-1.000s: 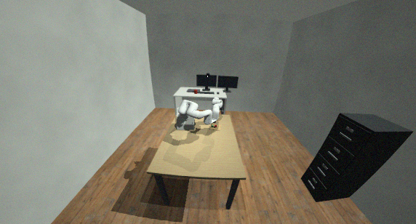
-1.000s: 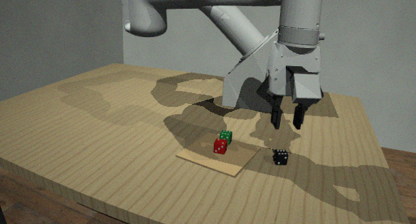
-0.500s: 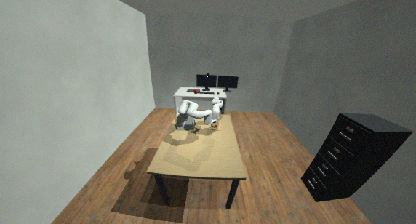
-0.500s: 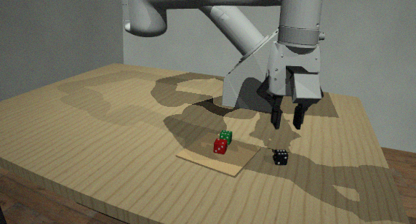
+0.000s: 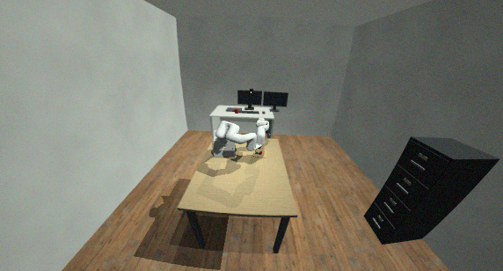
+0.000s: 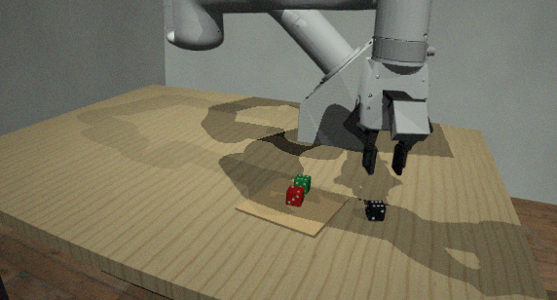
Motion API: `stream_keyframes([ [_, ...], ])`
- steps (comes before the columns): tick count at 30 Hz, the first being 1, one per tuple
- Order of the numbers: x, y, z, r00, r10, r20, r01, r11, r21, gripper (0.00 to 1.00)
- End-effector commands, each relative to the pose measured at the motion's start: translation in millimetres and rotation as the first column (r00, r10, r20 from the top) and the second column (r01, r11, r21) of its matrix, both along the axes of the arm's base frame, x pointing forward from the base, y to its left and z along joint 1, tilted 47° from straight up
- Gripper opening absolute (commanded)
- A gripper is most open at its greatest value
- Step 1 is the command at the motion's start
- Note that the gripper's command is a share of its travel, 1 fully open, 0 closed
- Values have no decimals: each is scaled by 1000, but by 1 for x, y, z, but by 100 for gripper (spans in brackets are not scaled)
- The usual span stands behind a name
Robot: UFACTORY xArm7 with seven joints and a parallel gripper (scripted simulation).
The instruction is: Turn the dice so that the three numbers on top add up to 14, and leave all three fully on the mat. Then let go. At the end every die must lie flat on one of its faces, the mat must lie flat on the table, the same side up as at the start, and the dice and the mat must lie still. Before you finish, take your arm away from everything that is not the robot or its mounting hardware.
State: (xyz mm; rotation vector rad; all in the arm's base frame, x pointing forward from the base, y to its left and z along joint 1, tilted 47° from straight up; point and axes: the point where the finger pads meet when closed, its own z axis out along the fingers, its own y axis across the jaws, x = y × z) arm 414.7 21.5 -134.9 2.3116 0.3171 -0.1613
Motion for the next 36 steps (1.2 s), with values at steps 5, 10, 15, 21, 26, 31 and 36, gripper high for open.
stream_keyframes([
  [5,1,-2,-3,1000,3,4,-3,1000,2,42],
  [10,1,-8,-8,1000,3,4,-3,1000,2,42],
  [15,1,-14,-14,1000,3,4,-3,1000,2,42],
  [21,1,-19,-18,1000,3,4,-3,1000,2,42],
  [26,1,-25,-24,1000,3,4,-3,1000,2,42],
  [31,2,-30,-28,1000,3,4,-3,1000,2,42],
  [36,2,-32,-30,1000,3,4,-3,1000,2,42],
])
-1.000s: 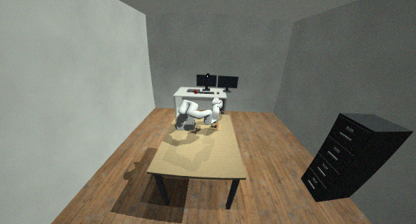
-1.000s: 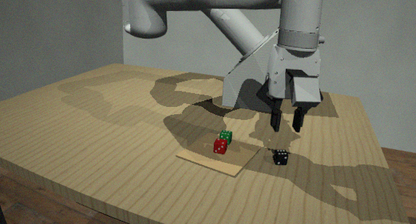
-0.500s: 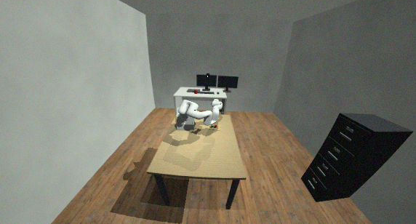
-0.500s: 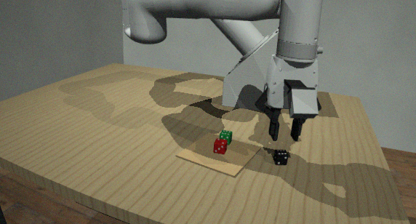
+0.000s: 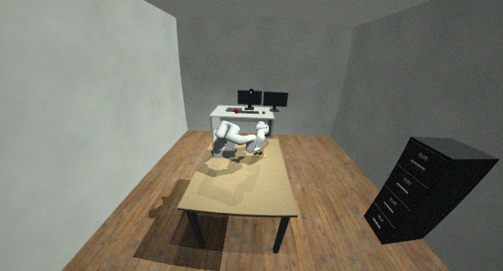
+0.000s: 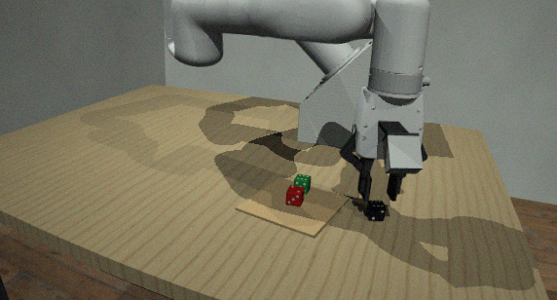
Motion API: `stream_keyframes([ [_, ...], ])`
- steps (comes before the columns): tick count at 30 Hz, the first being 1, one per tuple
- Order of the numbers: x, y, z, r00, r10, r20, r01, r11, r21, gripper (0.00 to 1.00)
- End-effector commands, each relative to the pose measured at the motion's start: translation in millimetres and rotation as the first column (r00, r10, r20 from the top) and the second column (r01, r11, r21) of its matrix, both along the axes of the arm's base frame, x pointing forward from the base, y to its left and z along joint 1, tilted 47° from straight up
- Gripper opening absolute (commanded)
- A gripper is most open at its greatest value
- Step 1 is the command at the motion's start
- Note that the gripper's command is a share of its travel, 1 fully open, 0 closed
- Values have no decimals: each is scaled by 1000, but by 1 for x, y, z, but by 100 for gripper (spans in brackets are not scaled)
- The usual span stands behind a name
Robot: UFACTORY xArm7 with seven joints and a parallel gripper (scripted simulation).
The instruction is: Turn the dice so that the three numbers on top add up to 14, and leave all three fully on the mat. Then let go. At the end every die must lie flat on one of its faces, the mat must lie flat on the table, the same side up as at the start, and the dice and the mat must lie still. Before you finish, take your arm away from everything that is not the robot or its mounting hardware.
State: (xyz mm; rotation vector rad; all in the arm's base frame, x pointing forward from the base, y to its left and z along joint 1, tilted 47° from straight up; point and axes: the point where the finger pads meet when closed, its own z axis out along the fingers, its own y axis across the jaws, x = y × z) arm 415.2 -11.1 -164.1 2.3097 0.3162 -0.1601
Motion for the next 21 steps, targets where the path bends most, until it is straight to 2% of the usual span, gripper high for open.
stream_keyframes([
  [1,1,0,-1,1000,3,3,-3,1000,4,42],
  [21,1,-3,-4,1000,3,3,-3,1000,4,42],
])
